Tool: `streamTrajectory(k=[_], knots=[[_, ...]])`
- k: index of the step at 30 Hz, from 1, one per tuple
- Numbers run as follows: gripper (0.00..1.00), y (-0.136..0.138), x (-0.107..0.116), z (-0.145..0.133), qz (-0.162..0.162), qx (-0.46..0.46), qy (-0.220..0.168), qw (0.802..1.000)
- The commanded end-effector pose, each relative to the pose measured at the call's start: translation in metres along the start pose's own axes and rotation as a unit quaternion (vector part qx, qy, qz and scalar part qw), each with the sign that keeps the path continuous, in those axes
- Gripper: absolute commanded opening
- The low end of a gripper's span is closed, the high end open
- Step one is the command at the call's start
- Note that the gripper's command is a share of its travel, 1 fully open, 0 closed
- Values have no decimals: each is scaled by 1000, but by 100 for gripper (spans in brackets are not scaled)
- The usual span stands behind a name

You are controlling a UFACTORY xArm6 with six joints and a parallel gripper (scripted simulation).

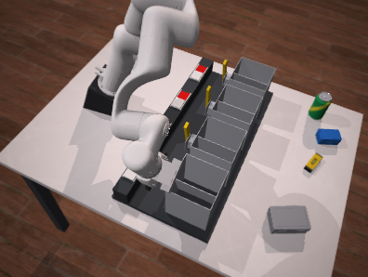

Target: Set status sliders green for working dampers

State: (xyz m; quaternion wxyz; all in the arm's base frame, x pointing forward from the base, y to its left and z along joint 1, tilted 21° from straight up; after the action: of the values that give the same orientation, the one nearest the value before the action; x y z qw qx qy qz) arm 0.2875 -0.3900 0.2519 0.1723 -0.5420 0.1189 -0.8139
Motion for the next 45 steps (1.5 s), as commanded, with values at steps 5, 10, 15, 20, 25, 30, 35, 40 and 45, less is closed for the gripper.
streamTrajectory(k=[5, 10, 15, 20, 25, 30, 35, 40, 45], knots=[[19, 12, 1, 0, 35, 1, 4, 999], [19, 17, 1, -1, 48, 1, 5, 999], [19, 24, 0, -1, 68, 1, 6, 998], [19, 30, -1, -2, 87, 1, 8, 996], [19, 33, -1, -2, 96, 1, 9, 995], [19, 38, -2, -2, 109, 1, 10, 994], [19, 41, -3, -3, 119, 1, 11, 993], [19, 43, -4, -3, 124, 1, 11, 992], [19, 43, -4, -3, 126, 1, 11, 992]])
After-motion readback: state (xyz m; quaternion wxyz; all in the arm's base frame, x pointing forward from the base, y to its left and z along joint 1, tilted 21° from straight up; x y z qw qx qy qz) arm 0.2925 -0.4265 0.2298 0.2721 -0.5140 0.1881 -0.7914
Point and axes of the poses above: the point where the finger pads meet when closed, its own x axis back along the fingers, its own y axis across the jaws, z = x × y, the point moved 7 cm from there along x, back along the fingers, and after that the axes turned 5 degrees about x, right-handed, at the moved point
